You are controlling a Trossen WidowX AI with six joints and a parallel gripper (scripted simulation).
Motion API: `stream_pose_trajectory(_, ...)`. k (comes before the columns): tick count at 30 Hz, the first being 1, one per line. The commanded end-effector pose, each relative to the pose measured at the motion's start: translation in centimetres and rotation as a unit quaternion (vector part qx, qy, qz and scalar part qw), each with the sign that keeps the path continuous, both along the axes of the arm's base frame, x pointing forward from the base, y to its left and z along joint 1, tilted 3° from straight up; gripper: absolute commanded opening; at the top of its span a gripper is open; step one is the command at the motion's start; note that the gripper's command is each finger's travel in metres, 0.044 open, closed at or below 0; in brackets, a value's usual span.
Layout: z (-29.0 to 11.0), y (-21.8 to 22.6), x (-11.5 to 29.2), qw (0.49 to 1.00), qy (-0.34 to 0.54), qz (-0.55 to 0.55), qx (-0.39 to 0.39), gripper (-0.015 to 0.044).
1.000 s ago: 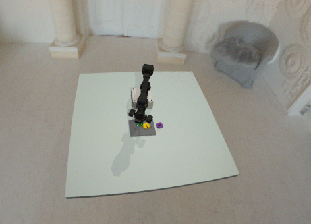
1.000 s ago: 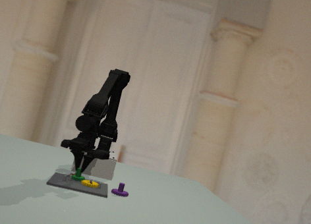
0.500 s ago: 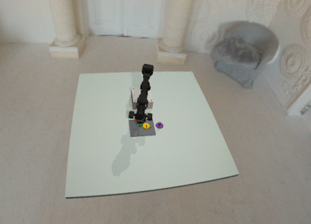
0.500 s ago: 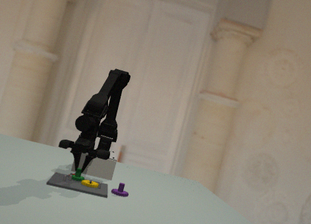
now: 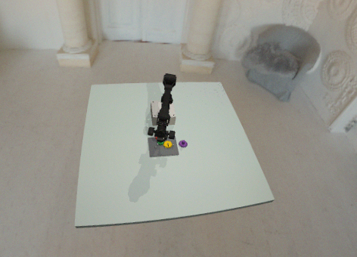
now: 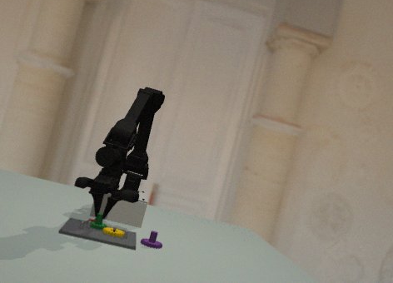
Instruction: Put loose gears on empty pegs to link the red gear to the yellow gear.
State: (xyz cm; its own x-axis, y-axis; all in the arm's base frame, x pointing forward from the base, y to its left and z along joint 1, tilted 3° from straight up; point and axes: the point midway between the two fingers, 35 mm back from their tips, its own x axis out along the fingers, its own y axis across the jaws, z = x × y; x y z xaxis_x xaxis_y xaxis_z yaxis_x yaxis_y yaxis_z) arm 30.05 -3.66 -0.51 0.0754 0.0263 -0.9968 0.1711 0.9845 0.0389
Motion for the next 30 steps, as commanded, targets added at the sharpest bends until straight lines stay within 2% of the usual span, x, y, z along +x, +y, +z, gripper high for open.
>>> stream_pose_trajectory(1,-0.2,0.0,-0.2,0.999,0.002,-0.049,0.005,0.0)
stream_pose_trajectory(9,-0.2,-0.1,0.0,0.992,0.004,-0.122,0.01,0.0)
stream_pose_trajectory(15,-0.3,0.1,0.0,0.993,0.004,-0.121,0.01,0.0)
stream_pose_trajectory(20,-0.2,0.0,0.0,0.995,0.004,-0.096,0.008,0.0131)
stream_pose_trajectory(25,0.5,0.0,-0.1,0.998,0.003,-0.059,0.006,0.014)
stream_pose_trajectory(30,3.5,-0.1,-0.3,0.999,0.002,-0.04,0.004,0.014)
